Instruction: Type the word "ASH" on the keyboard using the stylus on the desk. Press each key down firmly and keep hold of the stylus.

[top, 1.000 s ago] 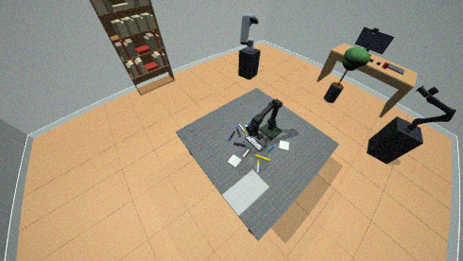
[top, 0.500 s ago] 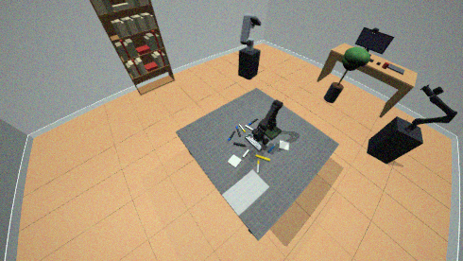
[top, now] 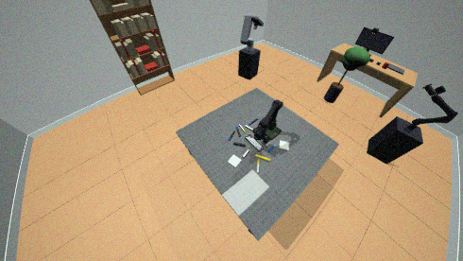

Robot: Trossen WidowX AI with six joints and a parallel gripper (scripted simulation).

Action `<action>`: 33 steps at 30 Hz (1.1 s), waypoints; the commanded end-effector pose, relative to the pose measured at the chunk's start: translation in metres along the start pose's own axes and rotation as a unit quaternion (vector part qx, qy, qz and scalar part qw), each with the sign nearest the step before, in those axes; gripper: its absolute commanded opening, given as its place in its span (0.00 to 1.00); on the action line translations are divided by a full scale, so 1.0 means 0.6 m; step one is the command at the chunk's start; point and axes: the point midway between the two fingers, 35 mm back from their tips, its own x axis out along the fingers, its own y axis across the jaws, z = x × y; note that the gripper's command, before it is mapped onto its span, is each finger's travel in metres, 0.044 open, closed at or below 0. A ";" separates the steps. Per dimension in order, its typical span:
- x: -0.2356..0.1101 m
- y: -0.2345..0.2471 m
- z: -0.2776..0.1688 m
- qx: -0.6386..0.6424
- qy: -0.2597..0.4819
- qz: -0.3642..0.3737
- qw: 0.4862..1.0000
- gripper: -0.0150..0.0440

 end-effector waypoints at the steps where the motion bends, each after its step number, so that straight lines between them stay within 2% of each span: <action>1: -0.051 0.001 0.000 0.002 -0.009 0.003 1.000 0.25; 10: -0.042 0.001 0.005 0.001 -0.011 0.003 1.000 0.25; 14: -0.042 0.001 0.004 0.000 -0.011 0.003 1.000 0.43; 18: -0.042 0.001 0.004 0.000 -0.011 0.003 1.000 0.25; 29: -0.042 0.001 0.004 0.000 -0.011 0.003 1.000 0.25; 33: -0.040 0.006 0.003 -0.036 -0.005 0.004 0.999 0.43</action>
